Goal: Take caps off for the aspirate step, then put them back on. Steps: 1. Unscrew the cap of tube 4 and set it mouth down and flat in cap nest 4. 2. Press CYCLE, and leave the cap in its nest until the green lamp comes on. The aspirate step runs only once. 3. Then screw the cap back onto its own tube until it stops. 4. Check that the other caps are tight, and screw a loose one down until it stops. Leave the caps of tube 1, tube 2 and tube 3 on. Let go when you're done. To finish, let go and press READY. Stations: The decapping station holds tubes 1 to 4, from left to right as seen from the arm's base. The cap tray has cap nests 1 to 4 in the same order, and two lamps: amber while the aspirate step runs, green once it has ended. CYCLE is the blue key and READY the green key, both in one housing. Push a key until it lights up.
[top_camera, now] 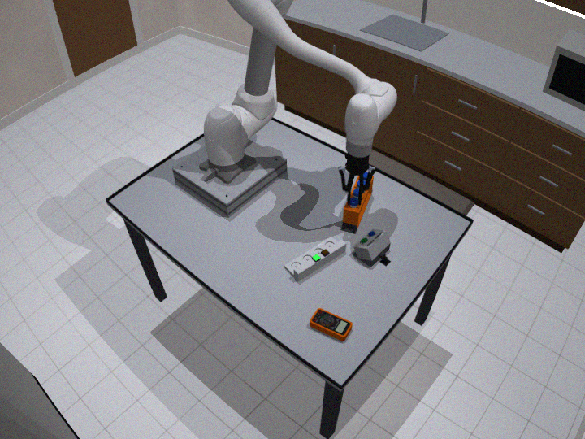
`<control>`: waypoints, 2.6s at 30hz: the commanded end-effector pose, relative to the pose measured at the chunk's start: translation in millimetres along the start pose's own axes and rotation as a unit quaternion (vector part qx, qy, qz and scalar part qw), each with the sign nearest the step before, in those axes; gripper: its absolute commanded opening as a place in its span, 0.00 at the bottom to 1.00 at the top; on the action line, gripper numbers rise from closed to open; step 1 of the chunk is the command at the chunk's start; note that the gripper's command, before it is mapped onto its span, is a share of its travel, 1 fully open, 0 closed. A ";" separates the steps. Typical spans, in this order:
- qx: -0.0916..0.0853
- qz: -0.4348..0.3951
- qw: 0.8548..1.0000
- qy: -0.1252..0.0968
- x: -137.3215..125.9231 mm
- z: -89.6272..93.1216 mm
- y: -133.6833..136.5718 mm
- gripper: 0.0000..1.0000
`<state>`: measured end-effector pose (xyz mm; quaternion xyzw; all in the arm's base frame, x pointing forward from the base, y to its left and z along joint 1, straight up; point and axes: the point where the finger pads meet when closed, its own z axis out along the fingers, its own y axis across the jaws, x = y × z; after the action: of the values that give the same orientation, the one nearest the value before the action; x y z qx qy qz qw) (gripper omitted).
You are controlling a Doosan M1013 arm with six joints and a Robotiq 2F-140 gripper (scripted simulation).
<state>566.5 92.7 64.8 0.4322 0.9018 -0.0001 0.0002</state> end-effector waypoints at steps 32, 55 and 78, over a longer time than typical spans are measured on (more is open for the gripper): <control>0.000 0.386 0.922 0.000 -0.1 0.1 0.3 0.41; 0.000 0.386 0.922 0.000 -0.1 -41.9 0.3 0.41; -0.001 0.076 0.997 0.000 127.1 -45.9 53.6 0.41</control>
<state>530.3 215.5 110.2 0.4990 0.8666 0.0004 -0.0002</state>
